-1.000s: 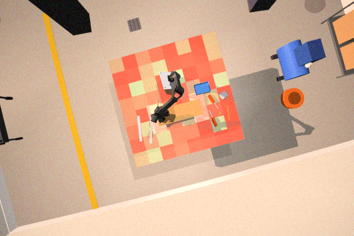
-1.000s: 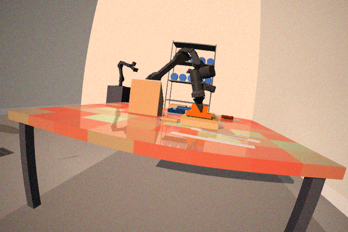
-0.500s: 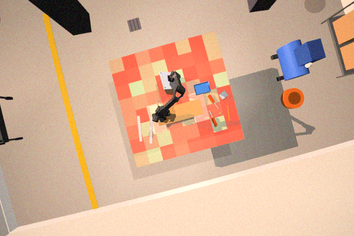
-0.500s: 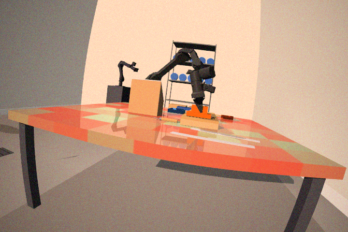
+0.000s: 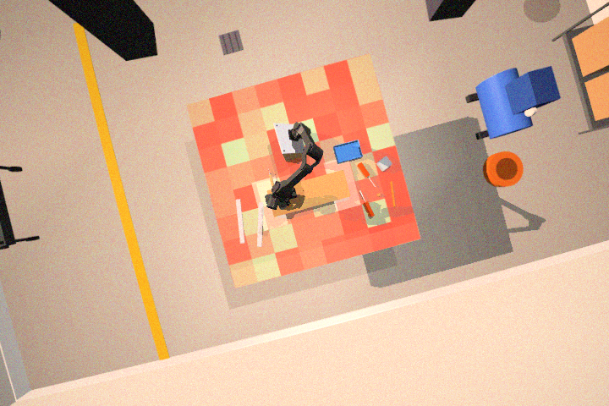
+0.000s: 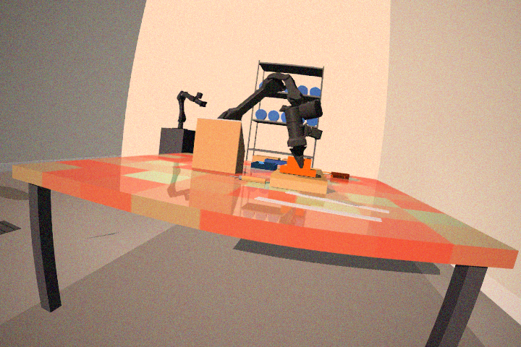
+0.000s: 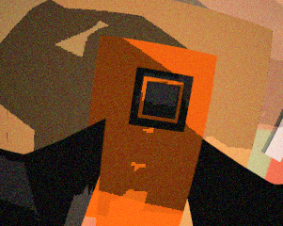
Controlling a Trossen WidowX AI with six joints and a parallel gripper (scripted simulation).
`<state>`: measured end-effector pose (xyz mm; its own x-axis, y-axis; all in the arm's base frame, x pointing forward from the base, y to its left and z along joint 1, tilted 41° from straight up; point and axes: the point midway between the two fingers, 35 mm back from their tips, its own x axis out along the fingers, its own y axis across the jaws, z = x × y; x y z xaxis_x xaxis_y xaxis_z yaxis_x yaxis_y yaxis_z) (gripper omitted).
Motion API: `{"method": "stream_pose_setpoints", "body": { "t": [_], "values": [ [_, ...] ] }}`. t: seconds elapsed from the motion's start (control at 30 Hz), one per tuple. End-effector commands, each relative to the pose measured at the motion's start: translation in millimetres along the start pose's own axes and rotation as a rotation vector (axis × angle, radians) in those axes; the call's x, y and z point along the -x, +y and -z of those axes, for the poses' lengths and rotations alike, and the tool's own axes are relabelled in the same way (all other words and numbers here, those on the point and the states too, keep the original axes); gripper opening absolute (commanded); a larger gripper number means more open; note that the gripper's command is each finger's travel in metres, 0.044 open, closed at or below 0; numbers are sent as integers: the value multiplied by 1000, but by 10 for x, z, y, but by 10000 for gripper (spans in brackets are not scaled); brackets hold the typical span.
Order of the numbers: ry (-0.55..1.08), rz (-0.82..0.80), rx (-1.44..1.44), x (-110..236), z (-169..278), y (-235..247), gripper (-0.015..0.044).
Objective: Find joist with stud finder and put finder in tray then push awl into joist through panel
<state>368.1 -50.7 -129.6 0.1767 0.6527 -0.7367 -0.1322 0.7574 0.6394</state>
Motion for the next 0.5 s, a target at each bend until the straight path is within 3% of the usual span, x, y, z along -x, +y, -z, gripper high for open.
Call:
{"method": "stream_pose_setpoints", "body": {
  "t": [0.0,0.47],
  "values": [
    [0,-7,-2,-7,5,86,0],
    [0,-9,-2,-8,5,301,0]
  ]
}}
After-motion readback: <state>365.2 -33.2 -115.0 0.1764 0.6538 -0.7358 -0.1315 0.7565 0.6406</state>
